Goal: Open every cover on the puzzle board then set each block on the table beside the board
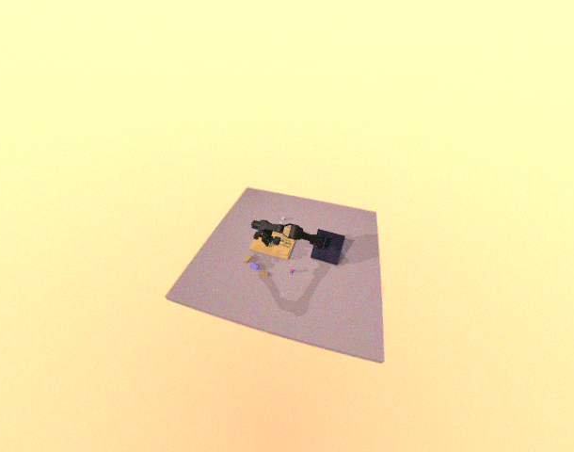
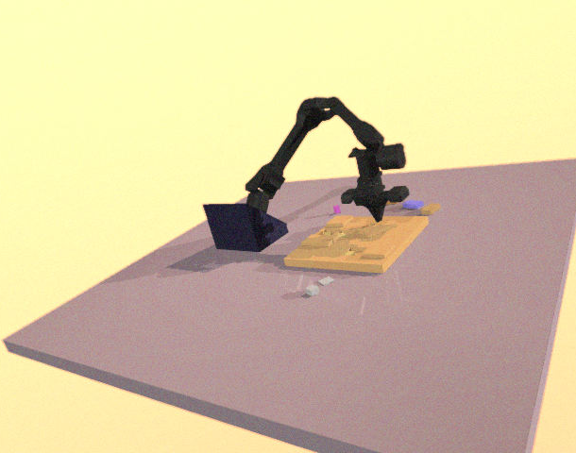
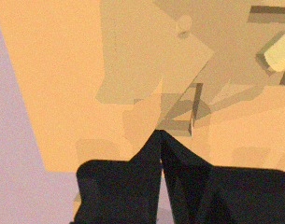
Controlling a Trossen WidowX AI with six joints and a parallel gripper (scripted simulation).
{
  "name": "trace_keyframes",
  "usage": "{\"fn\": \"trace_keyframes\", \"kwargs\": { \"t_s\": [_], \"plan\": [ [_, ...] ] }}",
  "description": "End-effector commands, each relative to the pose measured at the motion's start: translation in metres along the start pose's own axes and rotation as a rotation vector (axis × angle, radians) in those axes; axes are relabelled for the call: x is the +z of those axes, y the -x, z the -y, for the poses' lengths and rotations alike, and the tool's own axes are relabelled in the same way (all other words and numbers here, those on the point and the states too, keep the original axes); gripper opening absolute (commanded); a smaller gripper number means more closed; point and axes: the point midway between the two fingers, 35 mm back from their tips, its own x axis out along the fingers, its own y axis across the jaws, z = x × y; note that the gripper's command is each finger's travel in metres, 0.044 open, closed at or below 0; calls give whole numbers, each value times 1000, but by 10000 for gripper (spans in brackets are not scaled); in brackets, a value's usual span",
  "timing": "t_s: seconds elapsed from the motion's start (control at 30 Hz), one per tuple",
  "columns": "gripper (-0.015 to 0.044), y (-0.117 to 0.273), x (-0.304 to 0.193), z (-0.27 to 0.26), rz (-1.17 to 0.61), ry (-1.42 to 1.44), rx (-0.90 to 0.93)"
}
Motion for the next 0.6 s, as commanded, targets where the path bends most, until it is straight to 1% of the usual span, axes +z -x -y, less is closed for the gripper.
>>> {"fn": "trace_keyframes", "kwargs": {
  "t_s": [0.0,0.57],
  "plan": [
    [0,0,1,-5,-2,-4,0],
    [0,0,5,-23,-2,-3,0]
  ]
}}
